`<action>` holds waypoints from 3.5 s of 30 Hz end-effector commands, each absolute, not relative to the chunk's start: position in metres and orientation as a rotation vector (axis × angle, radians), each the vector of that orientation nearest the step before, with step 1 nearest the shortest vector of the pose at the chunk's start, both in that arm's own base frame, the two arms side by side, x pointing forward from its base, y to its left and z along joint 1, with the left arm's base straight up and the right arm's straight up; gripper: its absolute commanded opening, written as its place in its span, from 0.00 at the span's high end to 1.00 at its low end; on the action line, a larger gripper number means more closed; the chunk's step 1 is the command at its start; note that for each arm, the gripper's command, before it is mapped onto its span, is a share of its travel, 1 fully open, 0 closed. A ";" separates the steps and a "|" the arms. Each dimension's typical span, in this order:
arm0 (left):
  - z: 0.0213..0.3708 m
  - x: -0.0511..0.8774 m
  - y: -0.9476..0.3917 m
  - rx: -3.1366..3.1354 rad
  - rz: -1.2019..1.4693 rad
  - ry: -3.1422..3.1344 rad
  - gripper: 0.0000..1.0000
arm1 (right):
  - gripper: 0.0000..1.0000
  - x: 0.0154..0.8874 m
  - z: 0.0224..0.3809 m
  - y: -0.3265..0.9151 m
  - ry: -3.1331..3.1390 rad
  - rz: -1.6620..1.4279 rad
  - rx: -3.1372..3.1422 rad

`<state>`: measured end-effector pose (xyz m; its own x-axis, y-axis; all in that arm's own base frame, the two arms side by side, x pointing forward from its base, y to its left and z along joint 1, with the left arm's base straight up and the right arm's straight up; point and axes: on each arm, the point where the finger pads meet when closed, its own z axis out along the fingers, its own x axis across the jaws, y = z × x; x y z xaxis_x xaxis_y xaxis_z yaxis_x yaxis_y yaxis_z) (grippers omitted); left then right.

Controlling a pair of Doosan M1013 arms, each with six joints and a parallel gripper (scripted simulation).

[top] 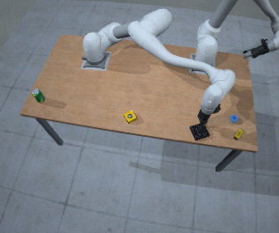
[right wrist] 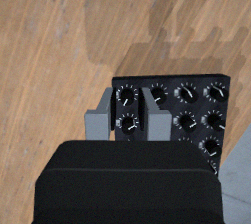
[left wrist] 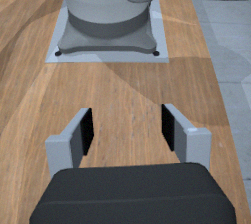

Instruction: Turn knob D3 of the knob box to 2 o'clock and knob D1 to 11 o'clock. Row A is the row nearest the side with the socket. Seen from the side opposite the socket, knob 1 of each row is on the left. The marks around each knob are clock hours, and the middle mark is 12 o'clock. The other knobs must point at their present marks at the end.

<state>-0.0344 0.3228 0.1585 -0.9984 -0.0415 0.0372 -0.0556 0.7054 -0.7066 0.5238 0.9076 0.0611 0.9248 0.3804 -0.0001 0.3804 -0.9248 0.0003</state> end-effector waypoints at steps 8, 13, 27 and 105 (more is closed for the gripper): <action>0.159 -0.034 0.323 0.082 1.195 -2.884 0.00 | 0.54 0.524 0.063 0.908 0.609 0.002 3.083; 0.159 -0.034 0.323 0.082 1.195 -2.884 0.00 | 0.54 0.524 0.060 0.908 0.609 0.002 3.083; 0.159 -0.034 0.323 0.082 1.195 -2.884 0.00 | 0.54 0.524 0.049 0.908 0.609 0.002 3.083; 0.159 -0.034 0.323 0.082 1.195 -2.884 0.00 | 0.70 0.524 0.049 0.908 1.451 0.002 2.787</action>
